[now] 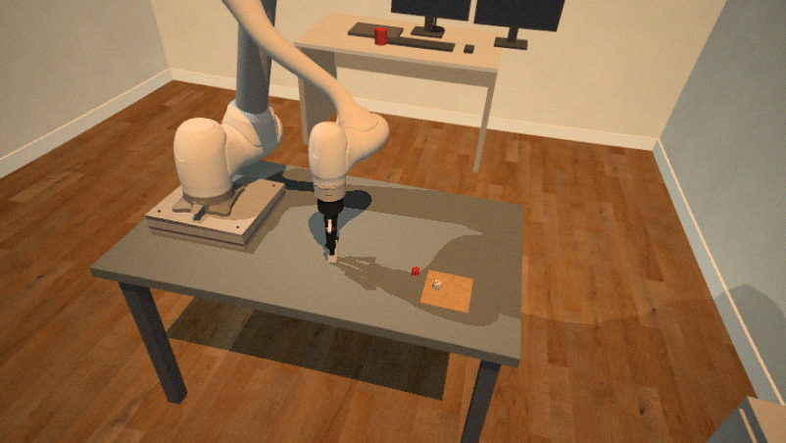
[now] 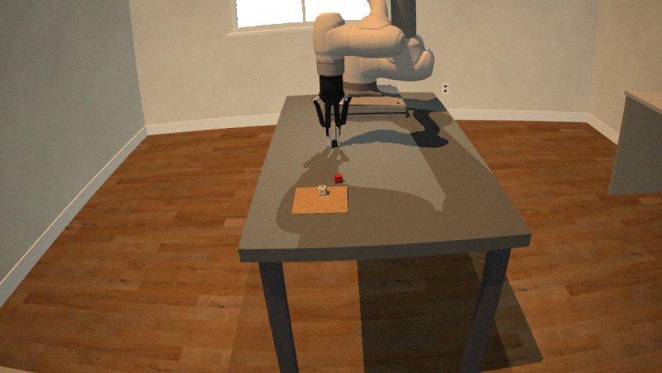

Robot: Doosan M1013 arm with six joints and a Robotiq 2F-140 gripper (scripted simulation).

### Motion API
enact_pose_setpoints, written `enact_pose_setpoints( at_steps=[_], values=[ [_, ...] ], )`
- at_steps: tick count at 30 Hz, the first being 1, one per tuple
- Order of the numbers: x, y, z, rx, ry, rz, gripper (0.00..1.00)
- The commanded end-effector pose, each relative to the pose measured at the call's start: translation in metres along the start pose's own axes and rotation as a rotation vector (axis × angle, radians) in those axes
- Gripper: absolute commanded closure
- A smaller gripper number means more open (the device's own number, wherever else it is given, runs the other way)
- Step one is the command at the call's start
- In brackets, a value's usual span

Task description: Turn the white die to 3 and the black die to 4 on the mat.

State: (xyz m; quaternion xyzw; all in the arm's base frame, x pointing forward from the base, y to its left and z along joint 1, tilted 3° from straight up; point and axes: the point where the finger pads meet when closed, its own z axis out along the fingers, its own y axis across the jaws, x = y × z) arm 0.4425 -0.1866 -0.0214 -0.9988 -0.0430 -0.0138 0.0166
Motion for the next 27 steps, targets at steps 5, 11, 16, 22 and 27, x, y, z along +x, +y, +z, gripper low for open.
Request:
enact_pose_setpoints(
  at_steps=[5,11,16,22,27],
  values=[
    [-0.001,-0.004,0.002,0.006,-0.001,-0.001,0.82],
    [-0.001,-0.004,-0.001,0.006,-0.001,-0.001,0.82],
    [-0.001,-0.004,-0.011,0.006,-0.001,-0.001,0.82],
    [-0.001,-0.004,-0.052,0.006,-0.001,-0.001,0.82],
    [-0.001,-0.003,-0.086,0.006,-0.001,-0.001,0.82]
  ],
)
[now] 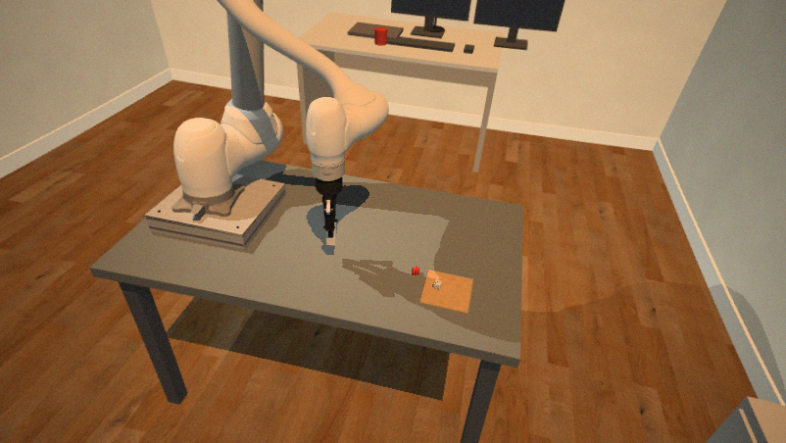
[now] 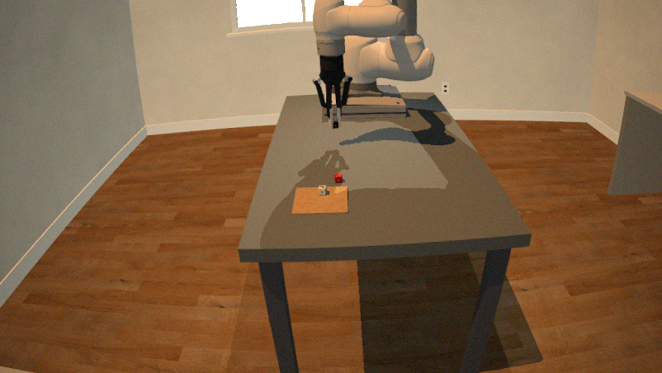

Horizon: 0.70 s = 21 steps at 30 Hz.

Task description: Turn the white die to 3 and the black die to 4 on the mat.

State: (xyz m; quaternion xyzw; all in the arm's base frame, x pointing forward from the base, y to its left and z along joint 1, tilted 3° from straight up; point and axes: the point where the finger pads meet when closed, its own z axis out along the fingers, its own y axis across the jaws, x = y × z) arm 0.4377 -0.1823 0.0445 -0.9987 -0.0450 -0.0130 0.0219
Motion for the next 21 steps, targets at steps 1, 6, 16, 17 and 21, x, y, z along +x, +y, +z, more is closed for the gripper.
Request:
enact_pose_setpoints(
  at_steps=[1,6,16,17,21],
  values=[
    [0.001,0.0032,-0.0245,-0.005,0.0,0.003,0.82],
    [0.001,0.0032,-0.0313,-0.005,0.0,0.003,0.82],
    [0.001,0.0032,-0.0319,-0.005,0.0,0.003,0.82],
    [0.001,0.0032,-0.0319,-0.005,0.0,0.003,0.82],
    [0.001,0.0032,-0.0319,-0.005,0.0,0.003,0.82]
  ],
)
